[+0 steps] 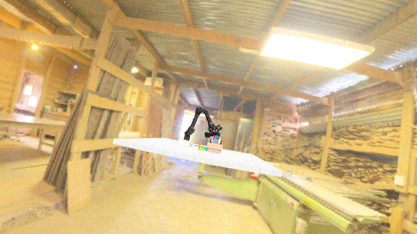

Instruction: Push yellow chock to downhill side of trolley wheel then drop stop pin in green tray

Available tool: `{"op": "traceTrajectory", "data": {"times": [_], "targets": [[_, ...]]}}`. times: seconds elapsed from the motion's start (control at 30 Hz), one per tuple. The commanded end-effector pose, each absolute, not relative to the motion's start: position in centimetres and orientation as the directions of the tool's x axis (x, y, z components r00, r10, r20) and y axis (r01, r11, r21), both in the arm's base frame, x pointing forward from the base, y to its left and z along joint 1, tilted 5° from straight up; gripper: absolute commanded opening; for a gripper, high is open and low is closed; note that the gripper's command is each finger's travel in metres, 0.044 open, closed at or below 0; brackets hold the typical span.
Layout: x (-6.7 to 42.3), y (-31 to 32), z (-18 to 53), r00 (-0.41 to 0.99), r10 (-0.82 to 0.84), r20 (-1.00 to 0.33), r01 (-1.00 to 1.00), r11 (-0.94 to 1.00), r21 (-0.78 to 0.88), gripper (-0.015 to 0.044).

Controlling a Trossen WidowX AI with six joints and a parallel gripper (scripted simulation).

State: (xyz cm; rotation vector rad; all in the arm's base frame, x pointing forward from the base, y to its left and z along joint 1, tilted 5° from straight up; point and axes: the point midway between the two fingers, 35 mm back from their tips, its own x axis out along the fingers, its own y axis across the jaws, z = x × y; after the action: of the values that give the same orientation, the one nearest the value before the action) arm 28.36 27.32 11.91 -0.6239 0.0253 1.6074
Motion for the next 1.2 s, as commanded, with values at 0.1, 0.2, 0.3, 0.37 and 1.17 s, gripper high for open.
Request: {"op": "traceTrajectory", "data": {"times": [0.1, 0.2, 0.3, 0.37, 1.17], "targets": [[33.3, 21.3, 14.0, 0.251, 0.848, -0.467, -0.968, 0.228, -0.107, 0.019], [34.8, 18.6, 14.6, 0.343, 0.8, -0.492, -0.922, 0.388, -0.012, 0.019], [36.1, 15.7, 15.3, 0.43, 0.742, -0.515, -0.838, 0.54, 0.078, 0.019], [36.8, 13.6, 15.7, 0.484, 0.696, -0.53, -0.762, 0.633, 0.135, 0.019], [33.9, -11.1, 19.2, 0.732, -0.02, -0.681, 0.584, 0.534, 0.611, 0.019]]}}
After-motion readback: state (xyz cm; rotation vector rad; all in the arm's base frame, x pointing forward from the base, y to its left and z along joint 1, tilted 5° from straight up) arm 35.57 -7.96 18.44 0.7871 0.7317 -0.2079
